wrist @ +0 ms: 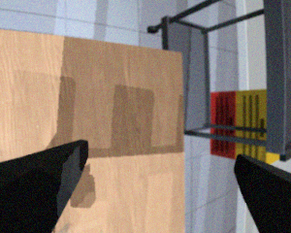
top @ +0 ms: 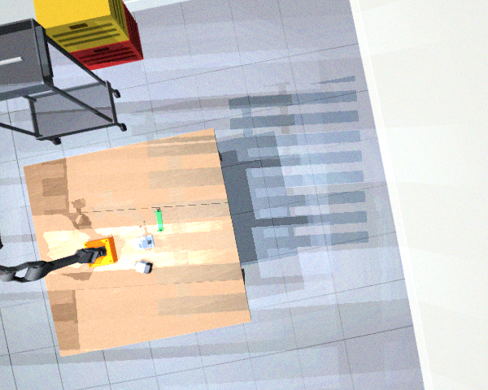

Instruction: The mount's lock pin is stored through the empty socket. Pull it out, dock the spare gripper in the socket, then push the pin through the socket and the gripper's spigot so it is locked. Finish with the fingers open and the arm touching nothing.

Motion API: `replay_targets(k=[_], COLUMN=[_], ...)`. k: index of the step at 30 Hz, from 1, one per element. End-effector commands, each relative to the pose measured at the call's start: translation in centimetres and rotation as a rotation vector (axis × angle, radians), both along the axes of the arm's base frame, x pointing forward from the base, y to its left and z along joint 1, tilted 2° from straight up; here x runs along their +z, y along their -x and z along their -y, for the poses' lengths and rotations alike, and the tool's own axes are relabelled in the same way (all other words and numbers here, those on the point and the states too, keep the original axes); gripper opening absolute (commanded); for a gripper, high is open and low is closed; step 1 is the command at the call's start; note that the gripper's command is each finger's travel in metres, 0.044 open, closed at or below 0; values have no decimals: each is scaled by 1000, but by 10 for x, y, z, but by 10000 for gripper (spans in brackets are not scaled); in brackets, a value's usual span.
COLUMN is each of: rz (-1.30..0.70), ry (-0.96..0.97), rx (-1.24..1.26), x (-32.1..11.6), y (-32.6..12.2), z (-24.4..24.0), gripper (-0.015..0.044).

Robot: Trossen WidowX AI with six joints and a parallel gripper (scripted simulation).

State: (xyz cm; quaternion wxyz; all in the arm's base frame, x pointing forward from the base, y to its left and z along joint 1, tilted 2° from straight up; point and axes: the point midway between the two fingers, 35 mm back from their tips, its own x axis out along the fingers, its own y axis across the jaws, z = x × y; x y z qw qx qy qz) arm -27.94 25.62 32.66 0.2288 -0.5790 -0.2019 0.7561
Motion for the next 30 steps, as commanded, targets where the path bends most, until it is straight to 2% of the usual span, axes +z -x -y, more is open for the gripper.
replay_targets(k=[1,4,10,16,23,30], rz=[2,30,88,123,132,90], ry=[1,21,86,171,299,432], rx=[-5,-82,-277,-472,-700,-921], x=[-1,-9,-30,-51,-79,-106], y=[-2,-33,-123,-222,-340,-443], z=[-2,-29,-80,-102,-92,-44], gripper=[374,300,300,300,300,300])
